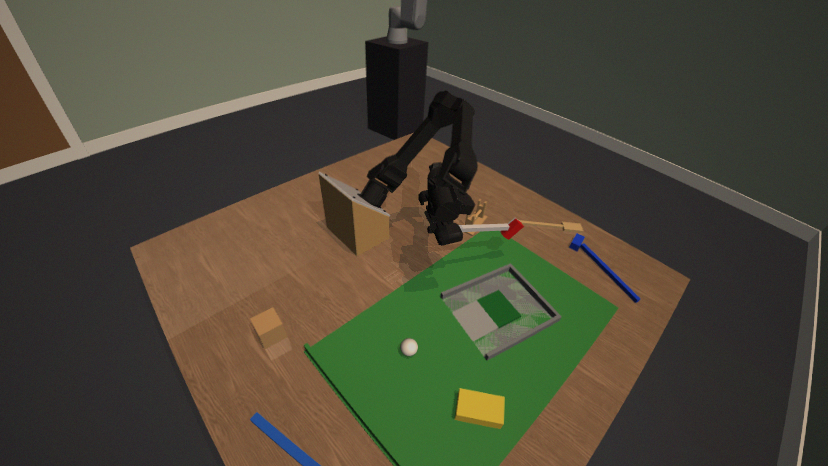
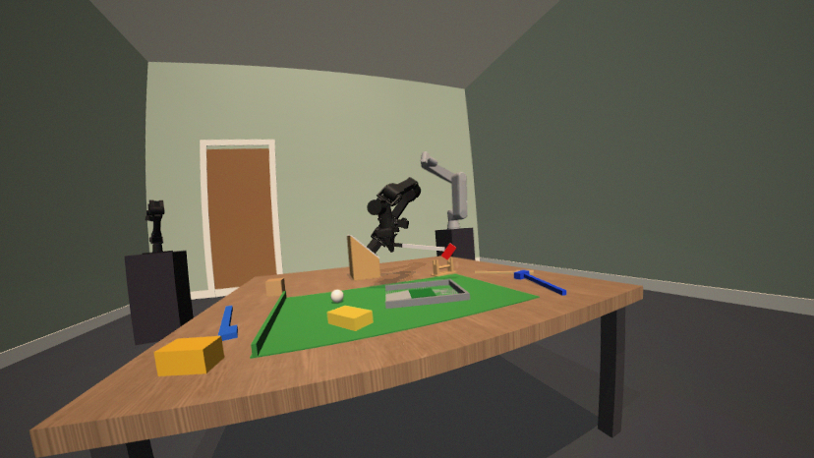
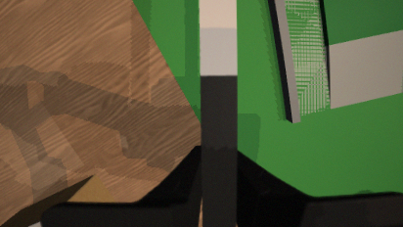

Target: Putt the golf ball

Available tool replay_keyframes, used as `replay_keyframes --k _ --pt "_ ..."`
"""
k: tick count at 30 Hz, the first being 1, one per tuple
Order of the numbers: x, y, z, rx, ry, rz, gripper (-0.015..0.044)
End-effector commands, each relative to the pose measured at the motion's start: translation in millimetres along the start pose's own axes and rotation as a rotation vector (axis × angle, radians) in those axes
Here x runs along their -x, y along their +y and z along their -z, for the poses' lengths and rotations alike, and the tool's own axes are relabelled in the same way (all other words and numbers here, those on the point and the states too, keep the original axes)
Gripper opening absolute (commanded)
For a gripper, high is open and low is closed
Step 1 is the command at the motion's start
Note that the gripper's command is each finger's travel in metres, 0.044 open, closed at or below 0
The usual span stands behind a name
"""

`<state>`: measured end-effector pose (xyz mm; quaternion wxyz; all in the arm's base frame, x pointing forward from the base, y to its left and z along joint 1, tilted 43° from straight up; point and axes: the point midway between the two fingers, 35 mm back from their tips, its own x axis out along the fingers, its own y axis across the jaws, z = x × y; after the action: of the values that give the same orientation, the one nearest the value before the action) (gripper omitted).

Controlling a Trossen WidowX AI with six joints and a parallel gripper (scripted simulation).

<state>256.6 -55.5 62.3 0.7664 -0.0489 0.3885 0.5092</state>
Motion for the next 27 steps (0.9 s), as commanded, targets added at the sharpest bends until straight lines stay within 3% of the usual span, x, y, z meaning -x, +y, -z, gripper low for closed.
replay_keyframes --k 1,27 --pt "10 -15 26 -0.158 0.034 0.024 0.0" --pt "42 -45 211 -1.142 0.076 0.122 0.0"
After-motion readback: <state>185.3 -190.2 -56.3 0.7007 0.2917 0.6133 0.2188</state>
